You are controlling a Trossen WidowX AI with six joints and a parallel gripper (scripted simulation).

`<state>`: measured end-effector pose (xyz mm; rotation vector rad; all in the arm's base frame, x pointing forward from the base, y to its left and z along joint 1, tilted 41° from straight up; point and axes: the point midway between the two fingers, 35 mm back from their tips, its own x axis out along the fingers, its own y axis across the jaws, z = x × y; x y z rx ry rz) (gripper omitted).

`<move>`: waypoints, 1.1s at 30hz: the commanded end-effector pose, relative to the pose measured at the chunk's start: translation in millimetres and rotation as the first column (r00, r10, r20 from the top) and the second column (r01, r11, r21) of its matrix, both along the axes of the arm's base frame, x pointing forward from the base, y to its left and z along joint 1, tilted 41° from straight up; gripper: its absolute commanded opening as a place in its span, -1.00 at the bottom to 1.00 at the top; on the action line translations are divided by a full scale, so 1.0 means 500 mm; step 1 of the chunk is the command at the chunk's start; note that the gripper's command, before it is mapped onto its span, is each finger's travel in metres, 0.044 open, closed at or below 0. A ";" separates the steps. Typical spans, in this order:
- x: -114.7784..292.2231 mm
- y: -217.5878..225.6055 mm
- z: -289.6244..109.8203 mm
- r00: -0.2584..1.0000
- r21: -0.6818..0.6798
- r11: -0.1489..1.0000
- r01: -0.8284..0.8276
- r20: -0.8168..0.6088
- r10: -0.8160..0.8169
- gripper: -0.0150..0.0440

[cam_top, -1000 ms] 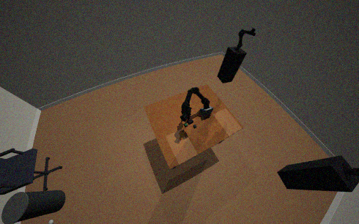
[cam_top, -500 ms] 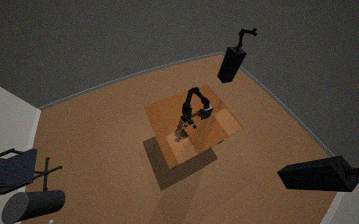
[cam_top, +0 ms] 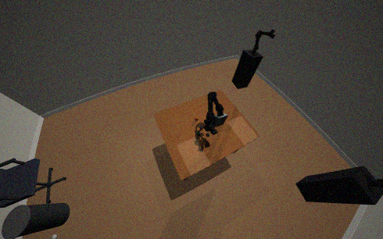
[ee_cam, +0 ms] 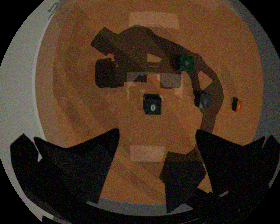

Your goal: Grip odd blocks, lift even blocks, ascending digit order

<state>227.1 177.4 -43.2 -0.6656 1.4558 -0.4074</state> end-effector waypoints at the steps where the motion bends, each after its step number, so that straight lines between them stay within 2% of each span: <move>1: 0.005 -0.051 -0.054 1.000 -0.012 1.000 0.005 -0.008 -0.005 0.86; 4: 0.007 -0.102 -0.108 1.000 -0.014 1.000 0.005 -0.007 -0.005 0.86; 33: 0.013 -0.153 -0.166 1.000 -0.016 1.000 0.005 -0.007 -0.005 0.86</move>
